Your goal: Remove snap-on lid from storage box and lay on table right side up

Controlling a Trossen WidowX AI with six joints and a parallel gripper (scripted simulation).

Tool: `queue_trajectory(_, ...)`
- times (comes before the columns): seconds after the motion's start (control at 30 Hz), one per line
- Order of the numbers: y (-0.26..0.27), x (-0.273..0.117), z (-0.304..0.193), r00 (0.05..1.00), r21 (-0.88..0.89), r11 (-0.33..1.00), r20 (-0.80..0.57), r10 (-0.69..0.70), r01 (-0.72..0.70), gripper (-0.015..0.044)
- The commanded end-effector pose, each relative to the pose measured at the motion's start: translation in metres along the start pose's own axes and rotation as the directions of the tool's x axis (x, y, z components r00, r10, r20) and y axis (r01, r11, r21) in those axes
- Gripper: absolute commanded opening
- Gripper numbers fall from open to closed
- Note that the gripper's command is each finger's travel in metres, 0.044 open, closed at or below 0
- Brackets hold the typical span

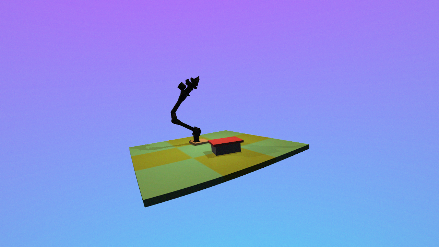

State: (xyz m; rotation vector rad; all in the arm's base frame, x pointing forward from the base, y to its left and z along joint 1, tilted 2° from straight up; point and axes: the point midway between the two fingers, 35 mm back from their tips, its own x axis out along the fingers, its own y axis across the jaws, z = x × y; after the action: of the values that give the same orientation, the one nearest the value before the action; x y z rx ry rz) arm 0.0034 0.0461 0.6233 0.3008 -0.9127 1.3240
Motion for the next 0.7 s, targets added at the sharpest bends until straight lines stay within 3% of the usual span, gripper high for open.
queue_trajectory(0.0, 0.012, 0.018, -0.049, 0.986, 0.125, 0.991, -0.163, -0.031, 0.052, 0.0235)
queue_trajectory(0.17, 0.018, 0.032, -0.128, 0.91, 0.268, 0.935, -0.398, -0.112, 0.233, 0.0235)
queue_trajectory(0.3, 0.015, 0.032, -0.167, 0.849, 0.332, 0.87, -0.503, -0.163, 0.363, 0.0235)
queue_trajectory(0.53, -0.012, 0.004, -0.279, 0.57, 0.365, 0.508, -0.749, -0.337, 0.78, 0.0235)
queue_trajectory(0.6, -0.015, -0.001, -0.289, 0.538, 0.358, 0.462, -0.765, -0.353, 0.812, 0.0235)
queue_trajectory(0.67, -0.025, -0.016, -0.314, 0.446, 0.333, 0.323, -0.803, -0.395, 0.886, 0.0235)
